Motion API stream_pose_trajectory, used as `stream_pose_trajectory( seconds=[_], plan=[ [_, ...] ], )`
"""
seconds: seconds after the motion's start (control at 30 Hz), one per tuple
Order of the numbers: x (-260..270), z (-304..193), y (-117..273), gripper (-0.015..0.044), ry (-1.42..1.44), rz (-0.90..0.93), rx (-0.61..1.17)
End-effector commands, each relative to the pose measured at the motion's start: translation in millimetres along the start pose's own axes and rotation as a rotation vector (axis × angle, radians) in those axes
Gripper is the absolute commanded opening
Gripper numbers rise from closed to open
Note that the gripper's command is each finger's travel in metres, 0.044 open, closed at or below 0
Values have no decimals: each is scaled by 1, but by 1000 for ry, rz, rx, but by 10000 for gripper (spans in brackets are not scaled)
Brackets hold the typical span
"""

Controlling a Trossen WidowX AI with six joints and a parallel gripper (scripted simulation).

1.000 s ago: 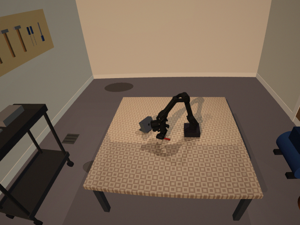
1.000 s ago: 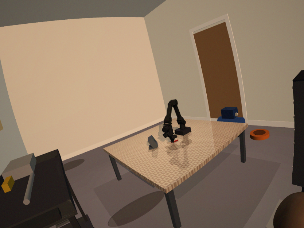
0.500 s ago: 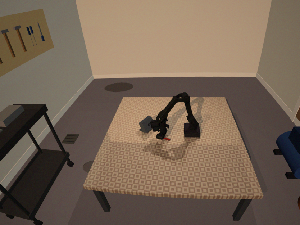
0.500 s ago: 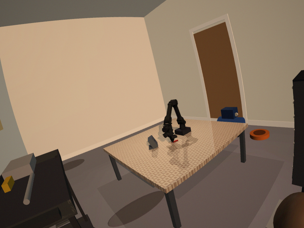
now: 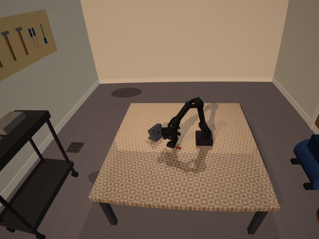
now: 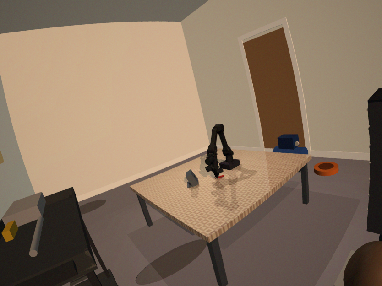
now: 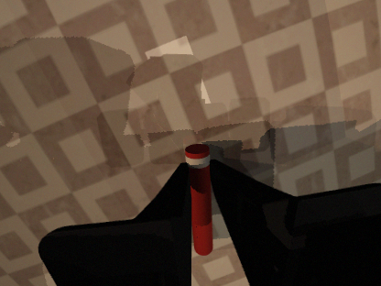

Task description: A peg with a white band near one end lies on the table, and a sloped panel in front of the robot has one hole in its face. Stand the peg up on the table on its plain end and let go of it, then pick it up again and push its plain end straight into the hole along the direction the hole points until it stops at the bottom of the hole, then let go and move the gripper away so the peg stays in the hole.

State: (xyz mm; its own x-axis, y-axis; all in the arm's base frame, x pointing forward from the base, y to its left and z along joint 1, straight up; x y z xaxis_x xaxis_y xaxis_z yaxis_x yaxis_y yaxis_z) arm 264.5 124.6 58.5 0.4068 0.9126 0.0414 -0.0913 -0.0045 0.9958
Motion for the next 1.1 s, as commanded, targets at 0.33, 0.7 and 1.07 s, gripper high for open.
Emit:
stream_pose_trajectory(
  seconds=[0.33,0.7,1.07],
  plan=[
    [-3,-13,8,51,0,29,-131],
    [-5,-23,13,51,0,50,-223],
    [-7,-33,16,51,1,72,-315]
  ],
)
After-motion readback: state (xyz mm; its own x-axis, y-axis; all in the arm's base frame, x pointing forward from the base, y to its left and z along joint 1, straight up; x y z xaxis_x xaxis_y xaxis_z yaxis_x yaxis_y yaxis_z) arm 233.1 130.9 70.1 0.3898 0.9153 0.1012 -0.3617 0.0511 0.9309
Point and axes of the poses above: the point midway between the two fingers, 35 mm back from their tips, its own y axis back along the fingers, its own x axis across the jaws, z = x × y, the point moved 6 cm from there along y, back along the fingers, and after that the axes turned 13 degrees about -y, right-handed, at the moved point
